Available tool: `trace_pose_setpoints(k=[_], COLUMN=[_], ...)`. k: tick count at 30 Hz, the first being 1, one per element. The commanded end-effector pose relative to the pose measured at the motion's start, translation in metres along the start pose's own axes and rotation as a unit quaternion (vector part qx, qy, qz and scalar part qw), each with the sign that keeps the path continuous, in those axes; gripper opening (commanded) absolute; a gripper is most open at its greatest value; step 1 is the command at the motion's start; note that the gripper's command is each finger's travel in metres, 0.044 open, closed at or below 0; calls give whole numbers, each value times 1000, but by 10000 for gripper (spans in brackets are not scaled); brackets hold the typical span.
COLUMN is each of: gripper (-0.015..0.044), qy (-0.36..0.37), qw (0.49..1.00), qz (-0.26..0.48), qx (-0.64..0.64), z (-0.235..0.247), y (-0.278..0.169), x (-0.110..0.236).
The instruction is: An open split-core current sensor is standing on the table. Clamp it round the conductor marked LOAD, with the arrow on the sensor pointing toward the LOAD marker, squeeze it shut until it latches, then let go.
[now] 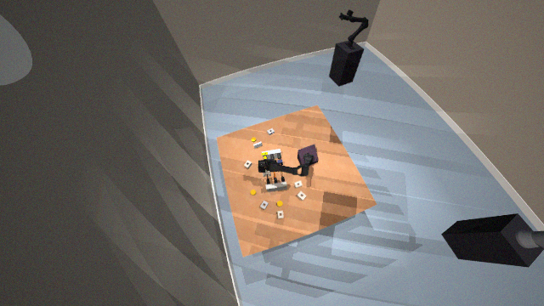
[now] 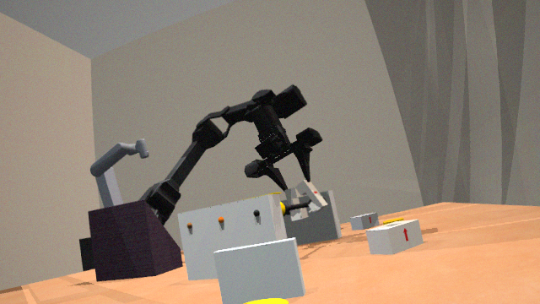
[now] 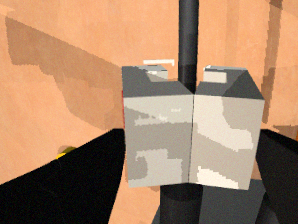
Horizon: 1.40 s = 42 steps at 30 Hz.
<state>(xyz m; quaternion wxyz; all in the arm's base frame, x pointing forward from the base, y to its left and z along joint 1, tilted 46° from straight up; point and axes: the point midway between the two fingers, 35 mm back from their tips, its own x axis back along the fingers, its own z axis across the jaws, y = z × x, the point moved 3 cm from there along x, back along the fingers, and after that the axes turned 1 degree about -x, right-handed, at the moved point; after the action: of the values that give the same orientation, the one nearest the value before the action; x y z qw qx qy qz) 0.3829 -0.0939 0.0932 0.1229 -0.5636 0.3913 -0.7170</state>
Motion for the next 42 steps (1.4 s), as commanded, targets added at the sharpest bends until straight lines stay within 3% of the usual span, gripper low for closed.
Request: trace_pose_setpoints(k=[1,42], gripper=[0,0], qy=[0,0], qw=[1000,1000], qz=[2,1], qx=[-4,0], z=[-1,-1], y=[1,0], x=[-8,-11])
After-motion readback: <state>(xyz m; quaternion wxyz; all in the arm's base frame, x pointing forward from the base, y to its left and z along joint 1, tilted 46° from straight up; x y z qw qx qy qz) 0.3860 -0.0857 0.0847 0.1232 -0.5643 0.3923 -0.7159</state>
